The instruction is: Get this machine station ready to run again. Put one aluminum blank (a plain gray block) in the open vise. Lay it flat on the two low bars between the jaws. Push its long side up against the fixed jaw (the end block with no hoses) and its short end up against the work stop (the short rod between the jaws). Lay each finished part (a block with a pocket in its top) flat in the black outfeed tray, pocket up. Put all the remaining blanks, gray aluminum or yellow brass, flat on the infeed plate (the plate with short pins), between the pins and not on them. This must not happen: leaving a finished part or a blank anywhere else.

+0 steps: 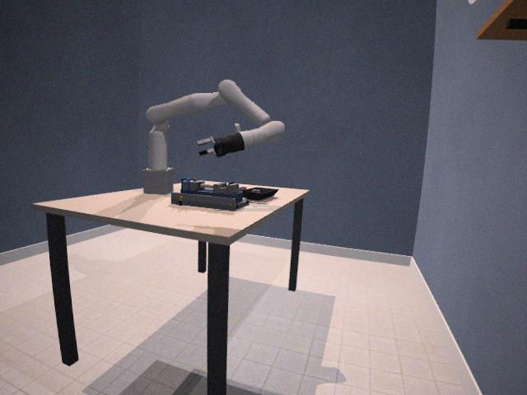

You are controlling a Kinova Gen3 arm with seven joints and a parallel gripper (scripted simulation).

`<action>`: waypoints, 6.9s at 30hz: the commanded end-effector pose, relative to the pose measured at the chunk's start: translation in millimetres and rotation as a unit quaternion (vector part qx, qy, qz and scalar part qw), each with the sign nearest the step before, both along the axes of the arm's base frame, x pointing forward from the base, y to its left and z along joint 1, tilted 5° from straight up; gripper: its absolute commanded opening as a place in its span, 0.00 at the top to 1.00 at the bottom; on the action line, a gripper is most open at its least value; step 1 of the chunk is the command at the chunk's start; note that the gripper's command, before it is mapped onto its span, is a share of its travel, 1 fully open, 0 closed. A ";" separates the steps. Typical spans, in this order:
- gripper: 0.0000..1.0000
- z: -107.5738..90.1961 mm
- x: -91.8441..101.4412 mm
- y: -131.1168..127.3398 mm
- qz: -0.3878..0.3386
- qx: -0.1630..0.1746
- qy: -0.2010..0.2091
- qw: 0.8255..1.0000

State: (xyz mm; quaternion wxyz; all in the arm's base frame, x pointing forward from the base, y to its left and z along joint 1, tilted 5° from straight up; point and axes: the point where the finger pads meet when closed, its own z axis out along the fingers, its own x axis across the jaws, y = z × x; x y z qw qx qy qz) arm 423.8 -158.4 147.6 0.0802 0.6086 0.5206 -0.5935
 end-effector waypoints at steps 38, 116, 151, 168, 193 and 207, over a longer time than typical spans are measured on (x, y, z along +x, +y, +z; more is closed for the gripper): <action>0.00 -44.8 19.4 60.7 0.066 0.114 -0.093 0.987; 1.00 -78.8 -10.1 407.1 0.150 0.473 -0.332 0.802; 1.00 -116.8 -8.7 404.2 0.150 0.473 -0.332 0.802; 1.00 -142.7 -7.8 402.3 0.150 0.473 -0.332 0.802; 1.00 -147.9 -7.6 401.9 0.150 0.473 -0.332 0.802; 1.00 -147.9 -7.6 401.9 0.150 0.473 -0.332 0.802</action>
